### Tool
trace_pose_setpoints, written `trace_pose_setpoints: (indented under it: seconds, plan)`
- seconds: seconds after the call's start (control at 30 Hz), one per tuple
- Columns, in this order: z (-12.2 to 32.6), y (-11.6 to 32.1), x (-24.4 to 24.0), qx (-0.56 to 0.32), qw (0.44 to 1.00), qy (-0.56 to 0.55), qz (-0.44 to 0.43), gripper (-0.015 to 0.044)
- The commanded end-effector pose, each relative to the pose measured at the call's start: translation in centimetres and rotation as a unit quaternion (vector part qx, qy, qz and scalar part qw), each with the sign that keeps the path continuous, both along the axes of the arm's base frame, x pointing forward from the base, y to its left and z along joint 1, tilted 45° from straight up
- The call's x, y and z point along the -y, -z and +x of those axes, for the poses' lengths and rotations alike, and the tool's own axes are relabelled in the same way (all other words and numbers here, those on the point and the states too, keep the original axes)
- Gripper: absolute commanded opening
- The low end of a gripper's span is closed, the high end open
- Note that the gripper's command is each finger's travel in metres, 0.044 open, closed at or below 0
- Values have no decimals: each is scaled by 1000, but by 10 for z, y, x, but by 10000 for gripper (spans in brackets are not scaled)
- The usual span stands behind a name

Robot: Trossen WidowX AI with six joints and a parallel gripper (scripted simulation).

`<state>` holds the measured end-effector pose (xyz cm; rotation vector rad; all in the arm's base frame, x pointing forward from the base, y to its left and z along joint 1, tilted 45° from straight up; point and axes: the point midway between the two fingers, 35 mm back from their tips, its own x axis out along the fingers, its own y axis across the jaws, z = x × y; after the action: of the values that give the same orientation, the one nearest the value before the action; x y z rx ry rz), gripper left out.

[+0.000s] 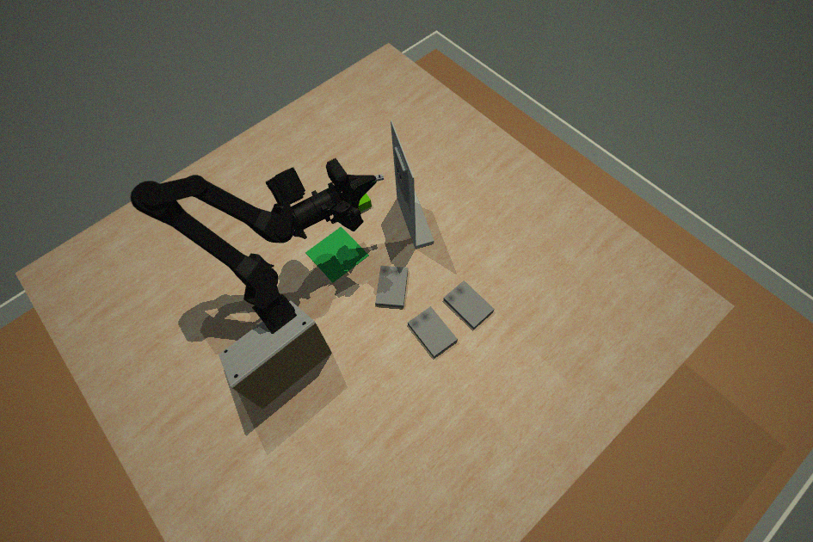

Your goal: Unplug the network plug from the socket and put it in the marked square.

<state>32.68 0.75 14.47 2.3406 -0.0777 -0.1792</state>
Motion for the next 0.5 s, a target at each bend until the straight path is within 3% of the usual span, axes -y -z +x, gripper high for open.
trace_pose_setpoints:
  seconds: [0.0, 0.47]
  plan:
    - [-2, -1, 0, 2, 1000, 2, 2, 0]
    - [-6, -3, -1, 1, 1000, 2, 2, 0]
